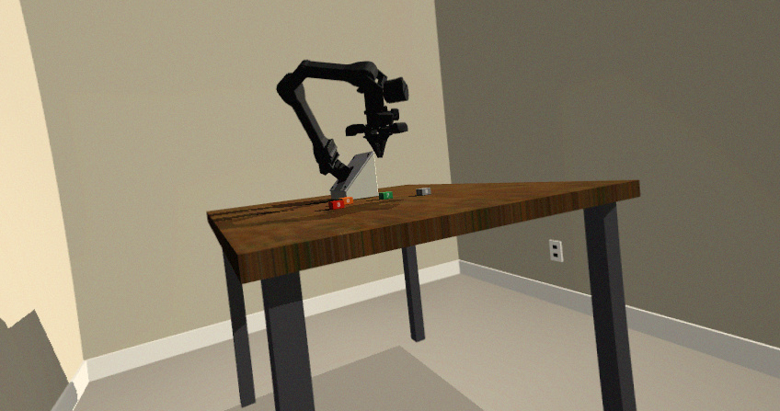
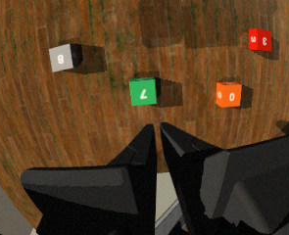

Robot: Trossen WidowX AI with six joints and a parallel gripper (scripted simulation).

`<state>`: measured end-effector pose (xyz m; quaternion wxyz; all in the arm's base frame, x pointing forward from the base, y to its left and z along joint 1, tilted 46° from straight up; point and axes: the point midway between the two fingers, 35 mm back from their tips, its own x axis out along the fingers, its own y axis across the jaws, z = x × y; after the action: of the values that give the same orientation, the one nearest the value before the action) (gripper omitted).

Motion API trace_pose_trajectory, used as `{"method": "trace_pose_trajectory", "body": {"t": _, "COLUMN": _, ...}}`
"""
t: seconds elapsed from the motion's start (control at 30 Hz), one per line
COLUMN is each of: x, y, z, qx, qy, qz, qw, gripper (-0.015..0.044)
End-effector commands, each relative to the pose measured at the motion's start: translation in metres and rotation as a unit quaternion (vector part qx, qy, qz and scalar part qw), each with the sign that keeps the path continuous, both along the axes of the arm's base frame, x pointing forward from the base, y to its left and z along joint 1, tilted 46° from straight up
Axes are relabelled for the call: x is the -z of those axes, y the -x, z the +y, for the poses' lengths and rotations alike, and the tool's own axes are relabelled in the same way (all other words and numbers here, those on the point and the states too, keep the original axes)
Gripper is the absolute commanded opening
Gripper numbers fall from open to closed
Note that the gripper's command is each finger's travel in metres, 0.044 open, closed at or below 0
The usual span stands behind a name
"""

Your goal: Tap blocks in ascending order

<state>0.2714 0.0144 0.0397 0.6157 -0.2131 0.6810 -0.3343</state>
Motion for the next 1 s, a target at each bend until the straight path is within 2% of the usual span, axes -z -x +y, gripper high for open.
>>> {"method": "trace_pose_trajectory", "body": {"t": 0.0, "x": 0.004, "y": 0.002, "z": -0.002, "qx": 0.010, "qy": 0.001, "qz": -0.008, "qw": 1.000, "gripper": 0.0020}}
{"method": "trace_pose_trajectory", "body": {"t": 0.2, "x": 0.057, "y": 0.014, "z": -0.055, "qx": 0.010, "qy": 0.002, "qz": -0.008, "qw": 1.000, "gripper": 0.0020}}
{"method": "trace_pose_trajectory", "body": {"t": 0.97, "x": 0.078, "y": 0.019, "z": -0.078, "qx": 0.011, "qy": 0.003, "qz": -0.008, "qw": 1.000, "gripper": 0.0020}}
